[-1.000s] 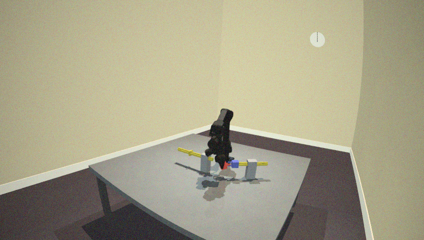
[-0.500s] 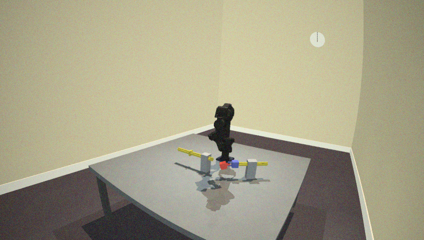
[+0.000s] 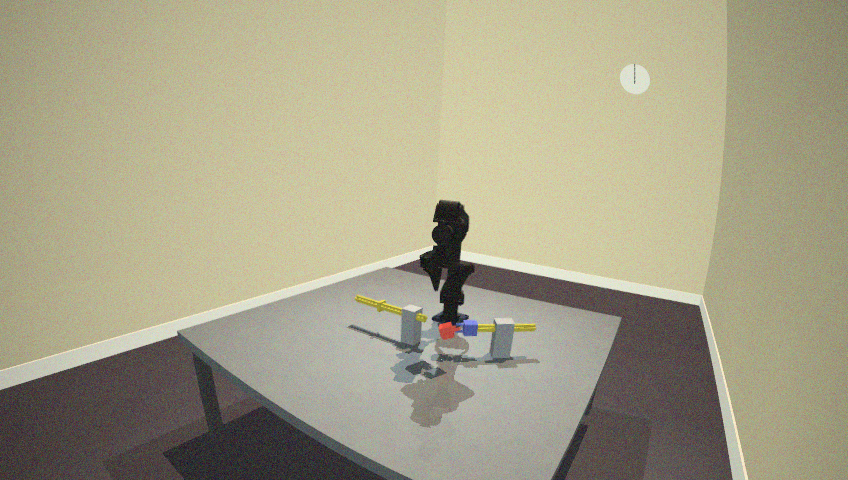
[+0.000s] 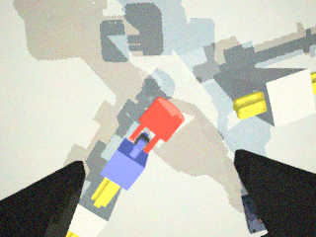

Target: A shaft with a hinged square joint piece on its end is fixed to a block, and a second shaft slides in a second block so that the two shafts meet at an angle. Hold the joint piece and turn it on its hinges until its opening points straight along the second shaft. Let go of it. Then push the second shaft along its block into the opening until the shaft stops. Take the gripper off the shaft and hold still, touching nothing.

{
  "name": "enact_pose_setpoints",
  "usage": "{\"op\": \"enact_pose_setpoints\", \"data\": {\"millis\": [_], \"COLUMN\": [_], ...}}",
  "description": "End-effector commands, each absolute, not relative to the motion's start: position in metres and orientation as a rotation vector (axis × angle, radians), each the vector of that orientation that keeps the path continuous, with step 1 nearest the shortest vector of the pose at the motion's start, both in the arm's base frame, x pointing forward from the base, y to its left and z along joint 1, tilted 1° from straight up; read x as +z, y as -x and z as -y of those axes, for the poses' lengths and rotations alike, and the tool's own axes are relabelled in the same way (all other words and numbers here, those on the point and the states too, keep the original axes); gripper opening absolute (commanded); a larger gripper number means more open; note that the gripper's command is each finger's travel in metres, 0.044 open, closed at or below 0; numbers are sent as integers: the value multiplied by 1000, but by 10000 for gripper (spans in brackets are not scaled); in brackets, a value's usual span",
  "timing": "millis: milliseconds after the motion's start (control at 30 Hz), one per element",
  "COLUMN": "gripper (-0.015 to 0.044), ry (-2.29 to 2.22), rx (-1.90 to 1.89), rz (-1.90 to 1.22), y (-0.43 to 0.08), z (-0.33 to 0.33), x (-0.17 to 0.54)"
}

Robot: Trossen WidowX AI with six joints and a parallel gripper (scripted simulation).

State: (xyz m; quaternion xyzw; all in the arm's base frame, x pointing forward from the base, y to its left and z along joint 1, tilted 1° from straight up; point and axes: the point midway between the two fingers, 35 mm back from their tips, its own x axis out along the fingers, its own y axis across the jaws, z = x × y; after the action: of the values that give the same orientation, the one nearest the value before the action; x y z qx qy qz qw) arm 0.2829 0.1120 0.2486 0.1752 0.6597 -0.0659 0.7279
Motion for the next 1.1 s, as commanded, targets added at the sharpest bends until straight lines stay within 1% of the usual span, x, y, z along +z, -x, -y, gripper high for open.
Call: {"op": "enact_pose_setpoints", "data": {"millis": [0,233,467,1067], "gripper": [440,440,440,440], "ry": [-264,-52,-51,-580], "rx": [-102,-3,-3,-367], "rz": [-1484,-1531,-1533,-1589], "y": [-289,-298,-299,-300], "z": [-106,-94,-94,-90], "x": [233,209,209,197]}}
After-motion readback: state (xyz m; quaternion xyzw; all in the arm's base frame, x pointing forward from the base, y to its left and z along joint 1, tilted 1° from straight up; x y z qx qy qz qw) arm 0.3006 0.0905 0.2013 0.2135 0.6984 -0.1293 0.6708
